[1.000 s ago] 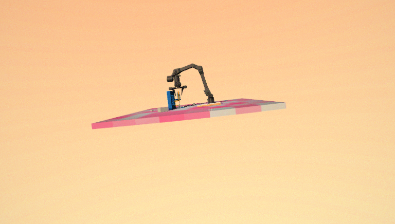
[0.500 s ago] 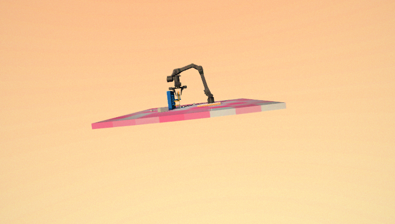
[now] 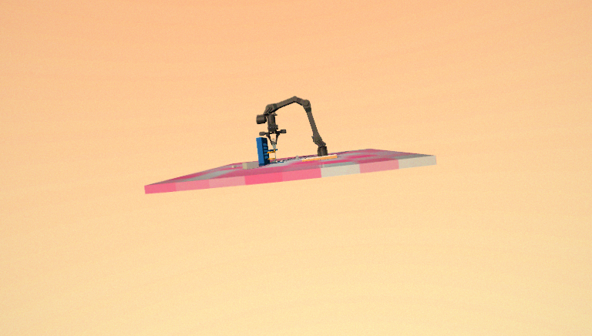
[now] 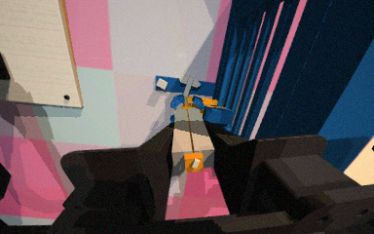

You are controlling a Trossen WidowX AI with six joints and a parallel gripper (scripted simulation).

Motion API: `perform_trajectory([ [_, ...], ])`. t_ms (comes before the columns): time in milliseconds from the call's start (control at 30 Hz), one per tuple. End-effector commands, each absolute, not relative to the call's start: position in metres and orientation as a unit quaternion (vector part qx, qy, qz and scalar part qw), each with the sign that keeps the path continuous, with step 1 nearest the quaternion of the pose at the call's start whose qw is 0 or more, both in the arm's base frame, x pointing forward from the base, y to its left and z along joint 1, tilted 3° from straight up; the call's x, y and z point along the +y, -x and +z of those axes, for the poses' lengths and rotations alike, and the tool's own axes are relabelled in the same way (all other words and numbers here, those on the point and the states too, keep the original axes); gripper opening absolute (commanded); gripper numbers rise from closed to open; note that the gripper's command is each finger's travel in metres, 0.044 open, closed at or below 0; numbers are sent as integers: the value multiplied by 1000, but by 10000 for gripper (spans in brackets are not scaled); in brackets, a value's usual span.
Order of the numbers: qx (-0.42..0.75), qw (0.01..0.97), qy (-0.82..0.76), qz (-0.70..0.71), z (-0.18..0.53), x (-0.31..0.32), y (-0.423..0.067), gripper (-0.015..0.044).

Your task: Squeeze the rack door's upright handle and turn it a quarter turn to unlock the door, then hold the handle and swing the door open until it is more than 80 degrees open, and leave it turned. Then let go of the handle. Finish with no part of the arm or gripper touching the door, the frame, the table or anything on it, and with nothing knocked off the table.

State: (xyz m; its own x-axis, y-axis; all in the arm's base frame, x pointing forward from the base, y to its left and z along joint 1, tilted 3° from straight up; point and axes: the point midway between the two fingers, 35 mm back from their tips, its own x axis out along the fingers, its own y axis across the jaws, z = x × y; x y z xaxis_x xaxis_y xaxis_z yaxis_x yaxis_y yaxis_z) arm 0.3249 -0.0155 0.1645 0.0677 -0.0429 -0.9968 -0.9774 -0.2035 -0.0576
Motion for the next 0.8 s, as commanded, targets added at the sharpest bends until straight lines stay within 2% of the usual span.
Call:
perform_trajectory([
  [0, 441, 449, 576, 522, 164, -15, -325, 95],
  [433, 441, 449, 576, 522, 164, -15, -325, 10],
  [767, 474, 486, 545, 492, 164, -13, -320, 10],
])
